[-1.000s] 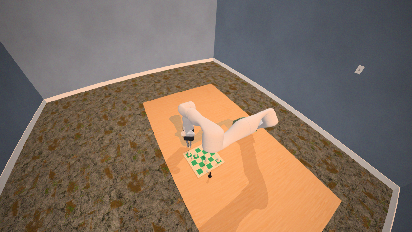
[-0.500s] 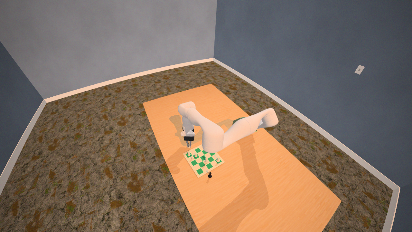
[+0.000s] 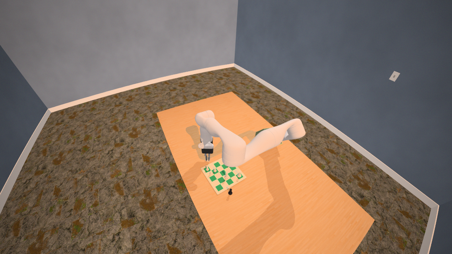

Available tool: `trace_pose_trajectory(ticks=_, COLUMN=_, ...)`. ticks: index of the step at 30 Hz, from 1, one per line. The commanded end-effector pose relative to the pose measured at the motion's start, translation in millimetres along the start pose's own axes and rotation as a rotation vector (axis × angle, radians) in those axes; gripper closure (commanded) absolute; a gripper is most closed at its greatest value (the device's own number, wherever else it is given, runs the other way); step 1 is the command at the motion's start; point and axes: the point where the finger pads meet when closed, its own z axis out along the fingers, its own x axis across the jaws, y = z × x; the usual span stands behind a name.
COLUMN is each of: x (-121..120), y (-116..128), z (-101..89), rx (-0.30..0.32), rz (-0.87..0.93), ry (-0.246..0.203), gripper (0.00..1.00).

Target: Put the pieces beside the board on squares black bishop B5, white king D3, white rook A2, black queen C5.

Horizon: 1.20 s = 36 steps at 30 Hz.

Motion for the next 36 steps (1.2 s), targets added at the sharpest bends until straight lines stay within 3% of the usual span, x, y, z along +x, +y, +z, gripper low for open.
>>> trace_pose_trajectory(ticks=1, x=1.9, y=-0.4, z=-10.4, rx=0.001, rz=0.0, ry=0.006, gripper=1.0)
trace_pose_trajectory(ticks=10, x=1.5, y=-0.3, z=-73.7, rx=0.001, rz=0.0, ry=0.006, gripper=1.0)
trace_pose_trajectory(ticks=14, x=1.4, y=-0.3, z=-92.0, rx=0.001, rz=0.0, ry=0.006, gripper=1.0)
trace_pose_trajectory(ticks=28, x=0.0, y=-2.7, z=-96.1, rx=0.001, rz=0.009, ry=0.006, gripper=1.0)
trace_pose_trajectory(ticks=31, x=-12.2, y=-22.5, z=-98.7, rx=-0.001, rz=0.082, ry=0.006, gripper=1.0)
trace_pose_trajectory(ticks=33, x=-12.2, y=-22.5, z=-98.7, rx=-0.001, rz=0.082, ry=0.006, gripper=1.0)
trace_pose_trajectory(ticks=36, x=-28.8, y=-46.0, z=-101.4, rx=0.001, rz=0.173, ry=0.006, gripper=1.0)
